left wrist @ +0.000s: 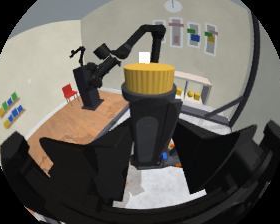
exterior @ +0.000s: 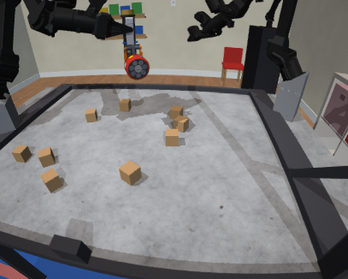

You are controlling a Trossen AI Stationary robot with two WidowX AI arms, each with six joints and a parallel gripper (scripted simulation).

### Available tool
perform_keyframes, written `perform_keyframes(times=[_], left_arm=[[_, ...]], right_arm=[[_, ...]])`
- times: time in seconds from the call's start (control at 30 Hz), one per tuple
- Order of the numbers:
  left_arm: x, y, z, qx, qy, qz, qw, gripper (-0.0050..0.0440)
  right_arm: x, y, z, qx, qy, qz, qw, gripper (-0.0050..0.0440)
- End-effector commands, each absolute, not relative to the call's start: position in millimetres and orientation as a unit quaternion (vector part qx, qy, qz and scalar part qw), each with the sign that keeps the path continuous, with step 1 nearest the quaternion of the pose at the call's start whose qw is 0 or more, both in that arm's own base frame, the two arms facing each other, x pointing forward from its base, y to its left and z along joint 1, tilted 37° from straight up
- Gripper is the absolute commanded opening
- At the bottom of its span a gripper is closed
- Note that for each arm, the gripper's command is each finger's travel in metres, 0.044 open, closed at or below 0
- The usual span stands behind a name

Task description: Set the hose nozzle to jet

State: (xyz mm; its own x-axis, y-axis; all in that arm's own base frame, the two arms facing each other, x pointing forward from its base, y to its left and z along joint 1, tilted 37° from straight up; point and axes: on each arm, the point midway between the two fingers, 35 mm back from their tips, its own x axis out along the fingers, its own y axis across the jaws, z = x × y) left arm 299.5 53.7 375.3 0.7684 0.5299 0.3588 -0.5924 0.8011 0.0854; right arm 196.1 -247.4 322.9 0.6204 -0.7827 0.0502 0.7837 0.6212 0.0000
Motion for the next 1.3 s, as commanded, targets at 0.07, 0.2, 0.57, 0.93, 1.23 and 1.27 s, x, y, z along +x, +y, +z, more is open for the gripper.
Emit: perform_keyframes(times=[0.07, 0.2, 0.57, 0.93, 1.23, 1.27], left_arm=[[300, 55, 411, 0.068, -0.195, 0.342, 0.917, 0.0169], [303, 58, 422, 0.056, -0.199, 0.371, 0.905, 0.0169], [303, 58, 416, 0.058, -0.198, 0.371, 0.905, 0.0169], [303, 58, 417, 0.058, -0.198, 0.371, 0.905, 0.0169], [303, 59, 417, 0.058, -0.198, 0.371, 0.905, 0.0169], [303, 59, 417, 0.058, -0.198, 0.371, 0.905, 0.0169]], right_arm=[[194, -245, 332, -0.015, -0.035, -0.435, 0.900, 0.0406], [194, -245, 332, -0.015, -0.035, -0.435, 0.900, 0.0406], [194, -245, 332, -0.015, -0.035, -0.435, 0.900, 0.0406], [194, -245, 332, -0.015, -0.035, -0.435, 0.900, 0.0406], [194, -245, 332, -0.015, -0.035, -0.435, 0.900, 0.0406], [194, -245, 332, -0.015, -0.035, -0.435, 0.900, 0.0406]])
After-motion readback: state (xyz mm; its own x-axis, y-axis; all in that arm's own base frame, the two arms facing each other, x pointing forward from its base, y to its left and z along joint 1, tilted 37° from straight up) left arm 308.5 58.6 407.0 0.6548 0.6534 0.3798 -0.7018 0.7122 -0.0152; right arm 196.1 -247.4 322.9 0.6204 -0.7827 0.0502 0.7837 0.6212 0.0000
